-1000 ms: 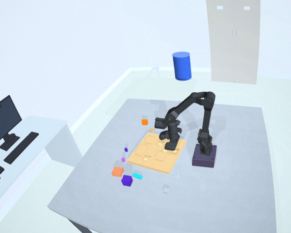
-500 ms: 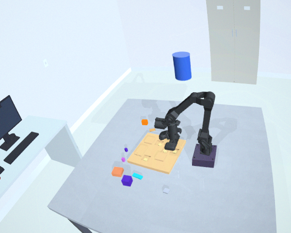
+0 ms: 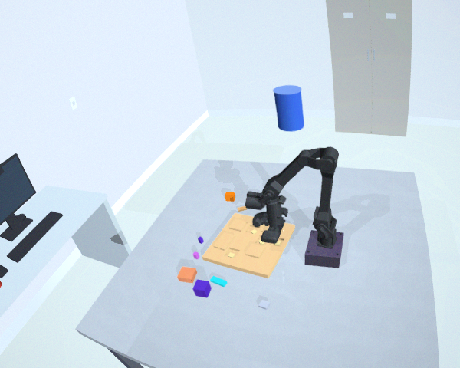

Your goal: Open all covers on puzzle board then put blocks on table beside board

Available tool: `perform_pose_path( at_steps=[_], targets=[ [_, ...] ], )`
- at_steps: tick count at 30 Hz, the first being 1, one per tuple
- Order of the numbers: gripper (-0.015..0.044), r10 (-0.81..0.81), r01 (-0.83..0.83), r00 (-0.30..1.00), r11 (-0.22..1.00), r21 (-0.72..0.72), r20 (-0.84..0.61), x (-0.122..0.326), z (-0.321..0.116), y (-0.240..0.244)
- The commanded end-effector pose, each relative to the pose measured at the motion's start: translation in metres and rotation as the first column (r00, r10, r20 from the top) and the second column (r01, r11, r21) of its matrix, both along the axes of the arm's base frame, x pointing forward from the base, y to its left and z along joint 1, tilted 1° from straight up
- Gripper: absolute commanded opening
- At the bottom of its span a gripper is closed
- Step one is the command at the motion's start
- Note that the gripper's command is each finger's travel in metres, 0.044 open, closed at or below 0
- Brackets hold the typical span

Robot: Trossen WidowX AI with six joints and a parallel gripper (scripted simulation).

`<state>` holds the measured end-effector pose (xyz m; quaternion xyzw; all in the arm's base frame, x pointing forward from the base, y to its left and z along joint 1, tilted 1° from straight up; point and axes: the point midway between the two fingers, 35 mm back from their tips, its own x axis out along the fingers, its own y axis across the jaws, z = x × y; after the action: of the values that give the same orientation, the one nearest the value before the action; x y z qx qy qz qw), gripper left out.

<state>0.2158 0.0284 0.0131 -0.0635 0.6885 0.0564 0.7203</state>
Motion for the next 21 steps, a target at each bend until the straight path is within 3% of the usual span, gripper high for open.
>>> perform_pose_path(
  at_steps=[1,21],
  targets=[
    [0.0144,-0.001,0.001,1.0,1.0,-0.003,-0.012,-0.0022,-0.0063,-0.0004],
    [0.0144,-0.001,0.001,1.0,1.0,-0.003,-0.012,-0.0021,-0.0156,-0.0004]
  ],
)
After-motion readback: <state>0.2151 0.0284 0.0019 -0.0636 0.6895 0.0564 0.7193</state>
